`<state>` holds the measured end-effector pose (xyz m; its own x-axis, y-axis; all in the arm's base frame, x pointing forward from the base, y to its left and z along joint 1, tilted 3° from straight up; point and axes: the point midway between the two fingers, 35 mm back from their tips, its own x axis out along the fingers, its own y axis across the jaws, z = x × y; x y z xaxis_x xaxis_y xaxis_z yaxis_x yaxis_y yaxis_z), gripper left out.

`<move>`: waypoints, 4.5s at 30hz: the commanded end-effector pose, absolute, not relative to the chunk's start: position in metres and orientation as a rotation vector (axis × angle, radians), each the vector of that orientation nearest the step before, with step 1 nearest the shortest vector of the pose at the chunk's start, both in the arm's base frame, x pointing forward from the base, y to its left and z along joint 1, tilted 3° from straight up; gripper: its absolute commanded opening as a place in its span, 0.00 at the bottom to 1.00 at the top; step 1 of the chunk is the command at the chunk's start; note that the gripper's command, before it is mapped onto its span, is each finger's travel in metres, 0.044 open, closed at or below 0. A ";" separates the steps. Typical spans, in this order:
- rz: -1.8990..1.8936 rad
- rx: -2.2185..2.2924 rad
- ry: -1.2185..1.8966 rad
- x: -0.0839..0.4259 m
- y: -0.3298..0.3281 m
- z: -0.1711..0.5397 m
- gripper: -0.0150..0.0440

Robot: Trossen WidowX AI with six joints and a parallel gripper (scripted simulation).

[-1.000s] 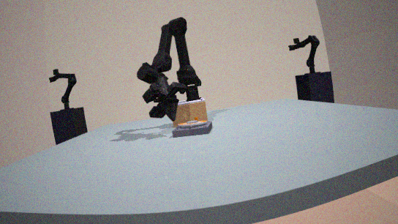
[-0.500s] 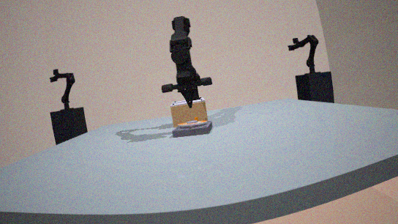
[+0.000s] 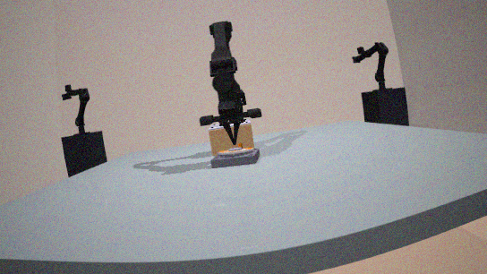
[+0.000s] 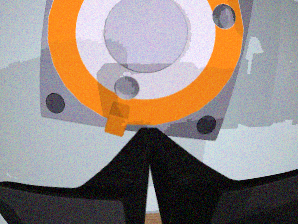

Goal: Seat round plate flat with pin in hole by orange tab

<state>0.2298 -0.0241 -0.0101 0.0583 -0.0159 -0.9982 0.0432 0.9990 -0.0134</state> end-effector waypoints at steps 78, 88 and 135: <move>-0.041 0.018 1.508 0.248 0.015 -0.015 0.25; -0.040 0.018 1.507 0.258 0.022 -0.015 0.25; -0.040 0.018 1.505 0.279 0.028 -0.013 0.25</move>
<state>0.2720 0.0266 -0.0149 0.0396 -0.0188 -0.9990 0.0322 0.9993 -0.0175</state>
